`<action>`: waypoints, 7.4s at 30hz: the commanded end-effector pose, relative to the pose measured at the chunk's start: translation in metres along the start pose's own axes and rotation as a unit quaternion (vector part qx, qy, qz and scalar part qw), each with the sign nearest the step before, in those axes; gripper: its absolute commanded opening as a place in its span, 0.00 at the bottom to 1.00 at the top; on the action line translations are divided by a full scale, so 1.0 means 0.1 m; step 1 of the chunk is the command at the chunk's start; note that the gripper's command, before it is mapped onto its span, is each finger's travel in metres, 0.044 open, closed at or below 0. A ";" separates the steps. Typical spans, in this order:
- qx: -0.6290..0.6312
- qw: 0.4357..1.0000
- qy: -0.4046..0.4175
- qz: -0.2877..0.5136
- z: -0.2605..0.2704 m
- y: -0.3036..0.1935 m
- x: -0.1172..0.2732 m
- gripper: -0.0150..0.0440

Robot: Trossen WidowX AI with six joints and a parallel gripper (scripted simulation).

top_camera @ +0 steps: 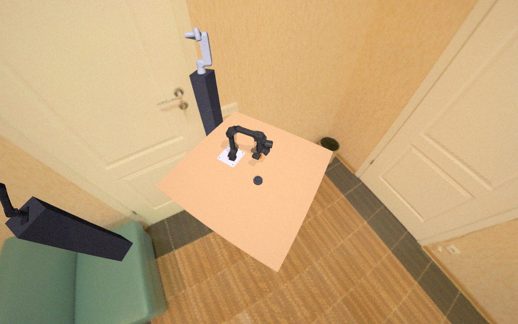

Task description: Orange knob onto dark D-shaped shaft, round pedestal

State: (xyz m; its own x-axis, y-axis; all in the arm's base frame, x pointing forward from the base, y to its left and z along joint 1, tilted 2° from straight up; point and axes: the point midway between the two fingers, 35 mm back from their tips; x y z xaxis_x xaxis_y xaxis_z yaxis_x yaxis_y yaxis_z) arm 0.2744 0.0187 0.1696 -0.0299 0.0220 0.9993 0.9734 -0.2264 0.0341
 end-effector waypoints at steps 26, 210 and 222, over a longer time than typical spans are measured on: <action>-0.001 1.000 -0.003 -0.006 -0.59 0.48 -0.16 0.25; 0.218 0.976 -0.010 -0.006 -1.52 0.79 -0.67 0.25; 0.306 0.952 -0.010 -0.005 -1.53 0.81 -0.67 0.25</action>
State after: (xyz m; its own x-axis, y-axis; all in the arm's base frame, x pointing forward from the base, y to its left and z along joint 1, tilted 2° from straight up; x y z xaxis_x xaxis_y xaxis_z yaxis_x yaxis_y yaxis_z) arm 0.3188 -0.1498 0.1064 -0.0361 0.0422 0.9985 0.9294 0.3687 0.0180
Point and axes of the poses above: the point midway between the two fingers, 35 mm back from their tips, its own x axis back along the fingers, its own z axis across the jaws, y = z × x, and after that the axes turned 7 degrees about -x, right-handed
